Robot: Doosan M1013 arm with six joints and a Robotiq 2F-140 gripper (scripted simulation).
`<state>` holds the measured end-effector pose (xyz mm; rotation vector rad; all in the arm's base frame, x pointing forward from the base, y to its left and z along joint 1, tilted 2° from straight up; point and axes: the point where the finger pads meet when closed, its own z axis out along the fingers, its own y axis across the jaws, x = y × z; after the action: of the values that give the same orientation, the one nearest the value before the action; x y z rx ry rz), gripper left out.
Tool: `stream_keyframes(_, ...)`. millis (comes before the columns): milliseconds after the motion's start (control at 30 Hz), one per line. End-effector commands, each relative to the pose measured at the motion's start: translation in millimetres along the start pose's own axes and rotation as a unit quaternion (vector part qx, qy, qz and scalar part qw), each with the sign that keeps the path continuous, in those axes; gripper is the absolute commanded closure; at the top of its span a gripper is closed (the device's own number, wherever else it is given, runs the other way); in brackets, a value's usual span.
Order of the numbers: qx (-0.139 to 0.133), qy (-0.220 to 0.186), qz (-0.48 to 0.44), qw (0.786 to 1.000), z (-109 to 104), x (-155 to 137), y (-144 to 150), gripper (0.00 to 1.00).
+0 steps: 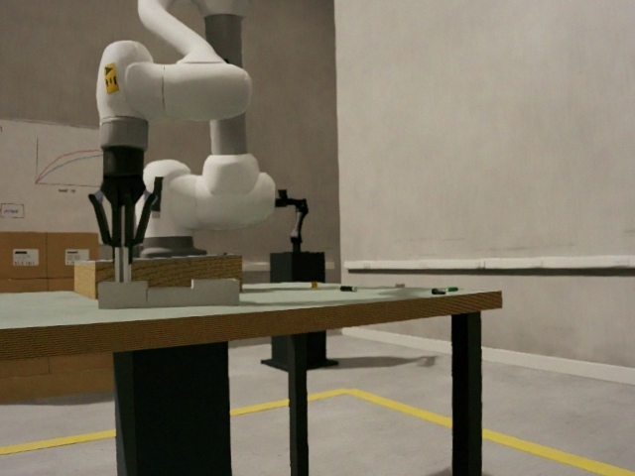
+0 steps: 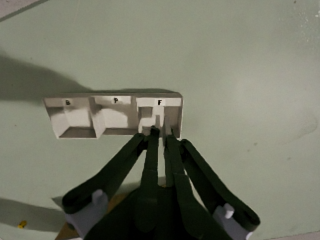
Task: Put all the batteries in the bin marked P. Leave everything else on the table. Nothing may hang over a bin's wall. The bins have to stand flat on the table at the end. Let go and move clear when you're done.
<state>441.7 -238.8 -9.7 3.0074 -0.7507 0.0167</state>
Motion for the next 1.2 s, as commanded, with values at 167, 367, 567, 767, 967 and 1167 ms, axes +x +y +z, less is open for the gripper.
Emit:
stream_keyframes(167, 0.0, 0.001, 0.0, 1.0, 18, 1, 0, 0.85)
stream_keyframes(367, 0.0, 0.001, 0.0, 1.0, 27, 1, 0, 0.85)
stream_keyframes(567, 0.0, 0.001, 0.0, 1.0, 27, 1, 0, 0.85)
stream_keyframes(767, 0.0, 0.001, 0.0, 1.0, 27, 1, 0, 0.85)
stream_keyframes(967, 0.0, 0.001, 0.0, 1.0, 27, 1, 0, 0.85)
stream_keyframes(1167, 0.0, 0.001, 0.0, 1.0, 27, 1, 0, 0.85)
